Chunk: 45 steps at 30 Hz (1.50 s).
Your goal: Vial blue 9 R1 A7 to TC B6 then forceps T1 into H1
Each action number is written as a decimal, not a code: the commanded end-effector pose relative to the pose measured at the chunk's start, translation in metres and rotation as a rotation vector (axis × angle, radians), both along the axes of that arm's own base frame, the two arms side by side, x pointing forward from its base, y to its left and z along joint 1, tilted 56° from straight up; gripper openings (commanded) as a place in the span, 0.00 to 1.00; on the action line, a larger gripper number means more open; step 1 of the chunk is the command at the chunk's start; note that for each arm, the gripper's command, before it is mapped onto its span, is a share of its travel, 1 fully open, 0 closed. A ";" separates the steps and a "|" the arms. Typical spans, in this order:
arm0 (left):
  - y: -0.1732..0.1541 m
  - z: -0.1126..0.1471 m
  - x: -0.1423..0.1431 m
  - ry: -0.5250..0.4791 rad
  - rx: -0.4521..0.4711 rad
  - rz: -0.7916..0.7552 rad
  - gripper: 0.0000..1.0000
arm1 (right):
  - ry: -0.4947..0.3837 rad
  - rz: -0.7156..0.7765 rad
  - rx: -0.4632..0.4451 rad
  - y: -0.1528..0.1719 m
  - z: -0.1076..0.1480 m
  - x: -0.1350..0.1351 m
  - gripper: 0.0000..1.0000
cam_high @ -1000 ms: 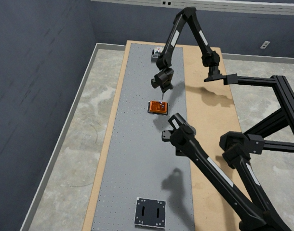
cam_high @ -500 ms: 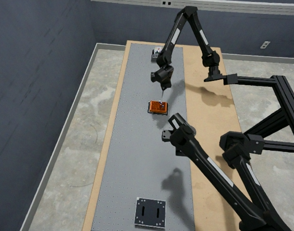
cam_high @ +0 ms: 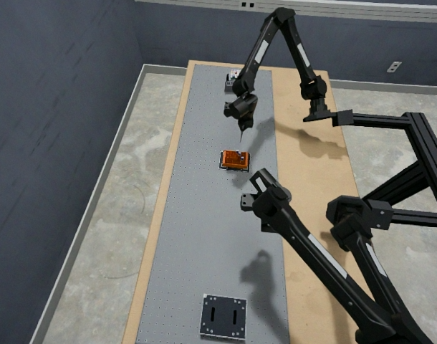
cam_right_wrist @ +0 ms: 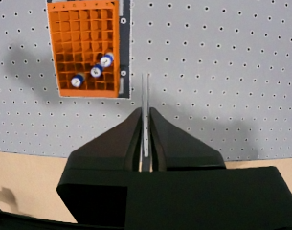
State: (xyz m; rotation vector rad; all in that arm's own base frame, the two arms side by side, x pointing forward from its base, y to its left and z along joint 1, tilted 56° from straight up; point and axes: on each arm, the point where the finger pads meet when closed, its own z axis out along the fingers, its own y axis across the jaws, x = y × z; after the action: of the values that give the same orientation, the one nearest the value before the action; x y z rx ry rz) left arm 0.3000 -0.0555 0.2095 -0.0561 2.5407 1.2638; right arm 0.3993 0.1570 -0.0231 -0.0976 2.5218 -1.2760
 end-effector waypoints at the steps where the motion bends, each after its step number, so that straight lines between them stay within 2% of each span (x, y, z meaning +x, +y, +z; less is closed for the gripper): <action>1: -0.003 0.007 0.004 -0.015 -0.006 0.003 1.00 | -0.014 -0.027 -0.001 -0.011 0.011 0.001 0.07; 11: -0.003 0.007 0.004 -0.015 -0.006 0.003 1.00 | 0.002 -0.016 -0.014 -0.021 0.024 -0.001 0.07; 13: -0.003 0.007 0.004 -0.015 -0.006 0.003 1.00 | 0.002 -0.016 -0.014 -0.021 0.024 -0.001 0.07; 14: -0.003 0.007 0.004 -0.015 -0.006 0.003 1.00 | 0.025 -0.016 -0.033 -0.024 0.014 -0.004 0.07; 16: -0.003 0.007 0.004 -0.015 -0.006 0.003 1.00 | 0.001 -0.016 -0.016 -0.023 0.028 -0.001 0.07; 28: -0.003 0.007 0.004 -0.015 -0.006 0.003 1.00 | 0.001 -0.016 -0.019 -0.035 0.044 -0.004 0.07; 30: -0.003 0.007 0.004 -0.015 -0.006 0.003 1.00 | 0.001 -0.016 -0.019 -0.035 0.044 -0.004 0.07; 31: -0.003 0.007 0.004 -0.015 -0.006 0.003 1.00 | 0.024 -0.016 -0.036 -0.038 0.034 -0.007 0.07; 34: -0.003 0.007 0.004 -0.015 -0.006 0.003 1.00 | 0.000 -0.016 -0.021 -0.039 0.049 -0.005 0.07; 45: -0.003 0.007 0.004 -0.015 -0.006 0.003 1.00 | 0.000 -0.016 -0.021 -0.050 0.063 -0.007 0.07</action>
State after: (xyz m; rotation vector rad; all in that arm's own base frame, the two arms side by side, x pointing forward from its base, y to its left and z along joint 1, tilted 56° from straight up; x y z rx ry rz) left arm 0.3000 -0.0555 0.2095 -0.0561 2.5407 1.2638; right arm 0.3925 0.1172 0.0340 -0.0675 2.5029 -1.2831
